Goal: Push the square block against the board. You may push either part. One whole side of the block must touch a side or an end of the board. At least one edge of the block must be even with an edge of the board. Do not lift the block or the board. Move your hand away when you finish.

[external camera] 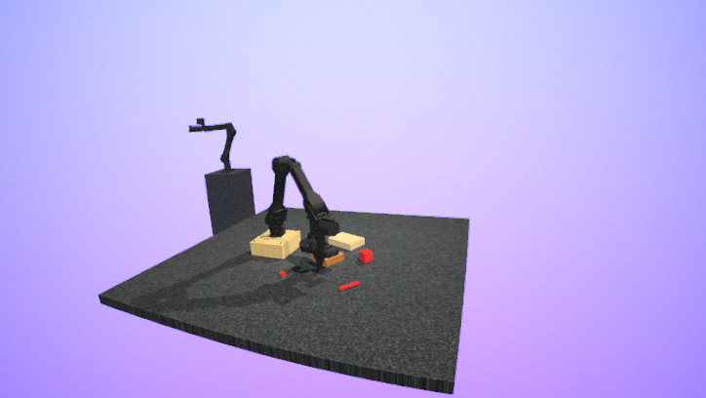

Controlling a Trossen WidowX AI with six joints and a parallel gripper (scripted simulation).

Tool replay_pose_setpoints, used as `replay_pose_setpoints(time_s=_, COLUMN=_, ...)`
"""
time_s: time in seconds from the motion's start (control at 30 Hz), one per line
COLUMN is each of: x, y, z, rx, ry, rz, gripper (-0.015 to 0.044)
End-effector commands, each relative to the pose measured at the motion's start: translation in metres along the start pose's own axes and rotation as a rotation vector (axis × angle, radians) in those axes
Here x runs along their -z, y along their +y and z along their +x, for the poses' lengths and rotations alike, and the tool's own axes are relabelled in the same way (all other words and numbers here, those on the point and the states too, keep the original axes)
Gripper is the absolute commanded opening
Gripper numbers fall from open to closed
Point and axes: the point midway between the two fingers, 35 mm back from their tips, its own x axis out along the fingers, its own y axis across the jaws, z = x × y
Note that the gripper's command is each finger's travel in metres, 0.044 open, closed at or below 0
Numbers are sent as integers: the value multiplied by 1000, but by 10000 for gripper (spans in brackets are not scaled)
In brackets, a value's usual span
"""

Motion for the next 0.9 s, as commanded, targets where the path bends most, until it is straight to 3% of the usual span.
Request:
replay_pose_setpoints(time_s=0.0, x=5, y=0, z=1, rx=2, ry=4, rz=4, gripper=0)
replay_pose_setpoints(time_s=0.87, x=32, y=2, z=1, rx=2, ry=7, rz=4, gripper=0)
